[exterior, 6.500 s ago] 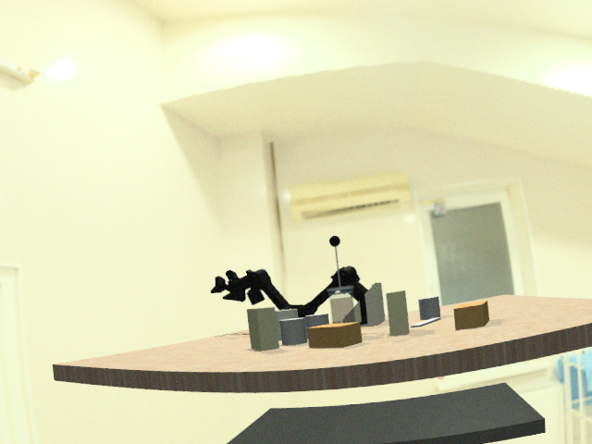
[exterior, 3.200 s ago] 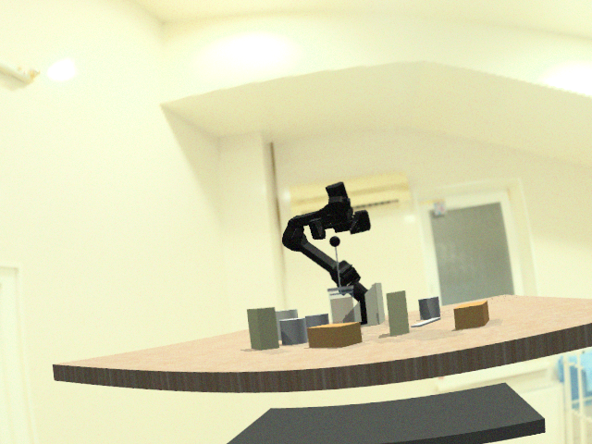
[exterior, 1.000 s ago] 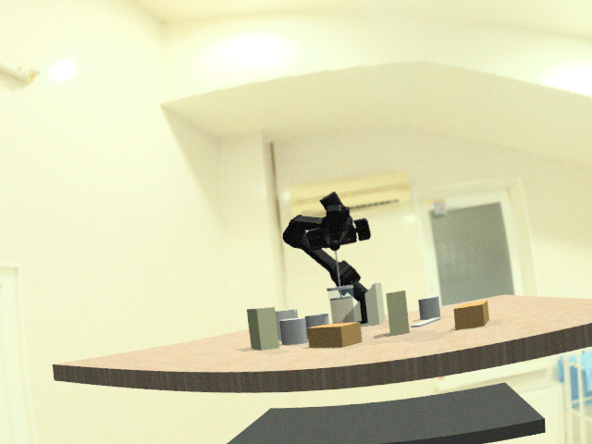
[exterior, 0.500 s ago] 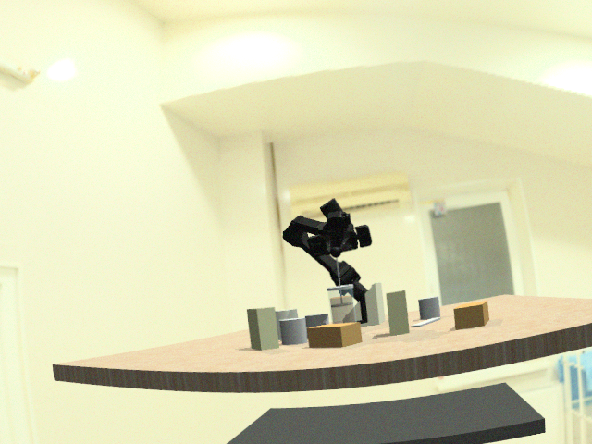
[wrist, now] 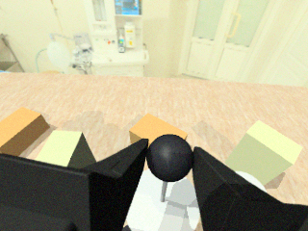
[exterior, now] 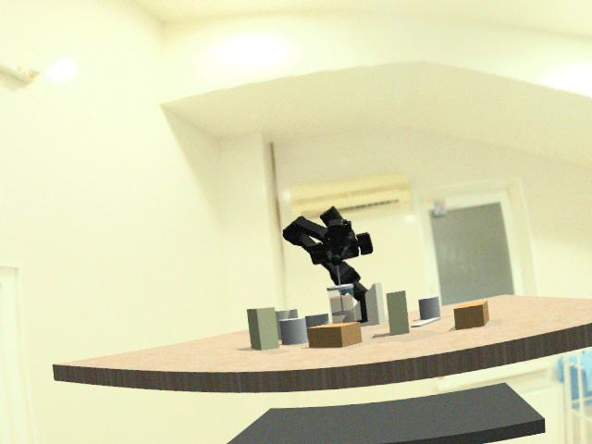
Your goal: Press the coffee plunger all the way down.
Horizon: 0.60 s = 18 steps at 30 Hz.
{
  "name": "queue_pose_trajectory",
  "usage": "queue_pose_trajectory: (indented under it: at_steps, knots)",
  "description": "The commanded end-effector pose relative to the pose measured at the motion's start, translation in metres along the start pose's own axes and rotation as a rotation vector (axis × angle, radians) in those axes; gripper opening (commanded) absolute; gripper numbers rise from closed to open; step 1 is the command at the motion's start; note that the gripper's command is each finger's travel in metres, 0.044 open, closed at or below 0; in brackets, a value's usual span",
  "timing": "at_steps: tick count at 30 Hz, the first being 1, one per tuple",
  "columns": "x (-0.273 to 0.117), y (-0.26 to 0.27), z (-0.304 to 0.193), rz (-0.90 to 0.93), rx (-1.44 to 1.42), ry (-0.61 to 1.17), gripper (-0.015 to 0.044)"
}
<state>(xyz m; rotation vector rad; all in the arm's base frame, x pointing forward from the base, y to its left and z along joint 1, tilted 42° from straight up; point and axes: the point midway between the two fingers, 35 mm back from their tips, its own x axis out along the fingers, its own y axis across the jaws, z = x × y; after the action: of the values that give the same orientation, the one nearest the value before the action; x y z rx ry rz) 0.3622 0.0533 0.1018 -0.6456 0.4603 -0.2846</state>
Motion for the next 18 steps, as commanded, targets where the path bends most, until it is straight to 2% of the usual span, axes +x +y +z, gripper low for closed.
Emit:
queue_pose_trajectory:
  at_steps: [1, 18]
  knots:
    - [0.008, 0.000, -0.027, -0.004, -0.038, 0.054, 0.0126]
    - [0.024, -0.001, -0.036, -0.008, -0.041, 0.049, 0.0126]
